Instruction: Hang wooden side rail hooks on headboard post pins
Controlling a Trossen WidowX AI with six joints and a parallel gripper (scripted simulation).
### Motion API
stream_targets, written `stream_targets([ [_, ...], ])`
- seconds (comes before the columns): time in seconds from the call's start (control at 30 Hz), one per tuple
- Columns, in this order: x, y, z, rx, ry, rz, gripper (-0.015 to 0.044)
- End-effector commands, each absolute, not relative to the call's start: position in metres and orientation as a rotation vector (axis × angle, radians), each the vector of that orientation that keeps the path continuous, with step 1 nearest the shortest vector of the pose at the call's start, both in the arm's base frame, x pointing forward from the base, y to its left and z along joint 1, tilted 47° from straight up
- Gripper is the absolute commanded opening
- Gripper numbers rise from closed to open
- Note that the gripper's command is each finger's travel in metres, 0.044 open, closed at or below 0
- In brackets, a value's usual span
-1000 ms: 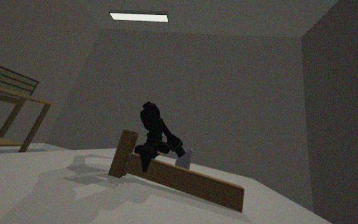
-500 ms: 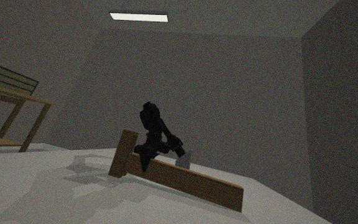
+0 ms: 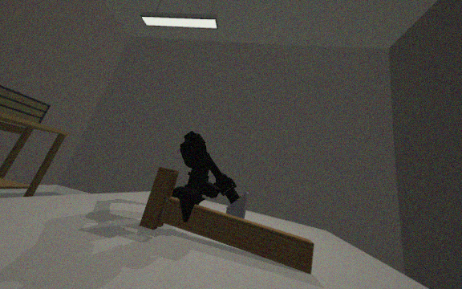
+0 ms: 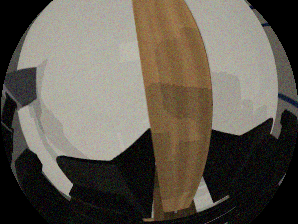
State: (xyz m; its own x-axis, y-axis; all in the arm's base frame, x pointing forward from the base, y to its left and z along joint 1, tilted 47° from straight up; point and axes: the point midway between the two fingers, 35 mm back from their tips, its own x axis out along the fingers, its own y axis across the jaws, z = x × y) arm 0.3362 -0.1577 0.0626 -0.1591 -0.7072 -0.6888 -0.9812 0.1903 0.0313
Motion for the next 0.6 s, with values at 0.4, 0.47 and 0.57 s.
stream_targets([
  [0.4, 0.3391, -0.1573, 0.0699, -1.586, 1.922, 0.653, 0.0],
  [0.47, 0.3393, -0.1575, 0.0702, -1.586, 1.922, 0.653, 0.0],
  [0.57, 0.3396, -0.1577, 0.0705, -1.586, 1.922, 0.653, 0.0],
])
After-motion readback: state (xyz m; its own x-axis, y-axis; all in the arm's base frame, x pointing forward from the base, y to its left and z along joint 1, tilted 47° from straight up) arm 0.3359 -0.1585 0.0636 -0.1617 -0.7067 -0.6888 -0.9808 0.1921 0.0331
